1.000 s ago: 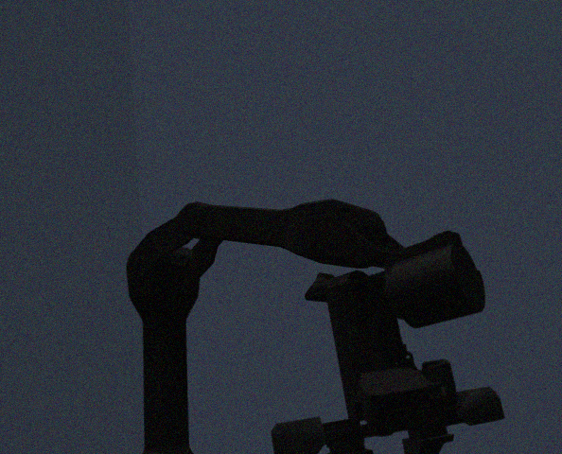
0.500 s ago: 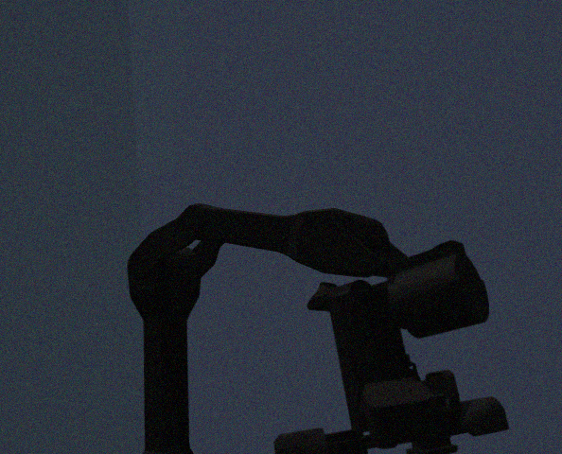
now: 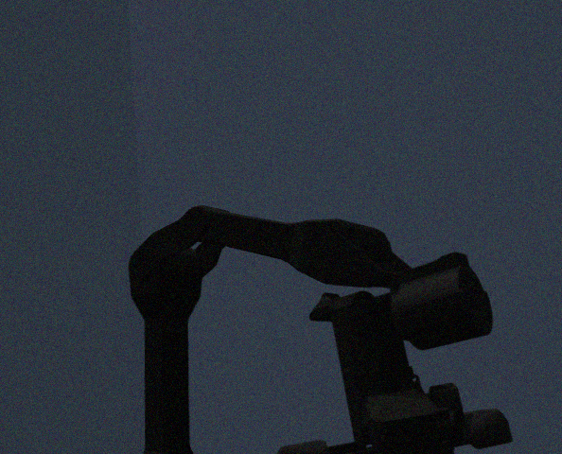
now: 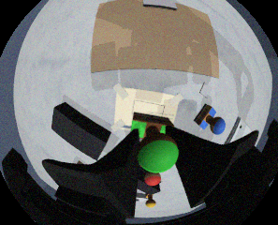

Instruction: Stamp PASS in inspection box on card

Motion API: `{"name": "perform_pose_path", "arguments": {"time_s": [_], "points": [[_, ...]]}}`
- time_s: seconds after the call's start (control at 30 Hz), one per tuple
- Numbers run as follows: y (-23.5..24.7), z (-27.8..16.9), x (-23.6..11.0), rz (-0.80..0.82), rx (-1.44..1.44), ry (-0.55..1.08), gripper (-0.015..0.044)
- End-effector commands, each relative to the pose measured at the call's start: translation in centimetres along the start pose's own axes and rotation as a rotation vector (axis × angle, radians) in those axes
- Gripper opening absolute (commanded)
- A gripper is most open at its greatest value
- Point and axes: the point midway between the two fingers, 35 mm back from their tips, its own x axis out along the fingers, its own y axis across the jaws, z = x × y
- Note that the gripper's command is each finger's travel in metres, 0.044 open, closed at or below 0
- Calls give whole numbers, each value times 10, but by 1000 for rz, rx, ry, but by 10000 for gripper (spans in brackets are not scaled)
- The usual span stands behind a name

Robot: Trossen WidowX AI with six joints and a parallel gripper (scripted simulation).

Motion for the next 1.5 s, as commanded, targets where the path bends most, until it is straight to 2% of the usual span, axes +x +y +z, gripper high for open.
{"name": "perform_pose_path", "arguments": {"time_s": [0.0, 1.47], "points": [[-1, 0, 3, -5, 3, 0, 0], [-2, -1, 33, -5, 3, -6, 0]]}}
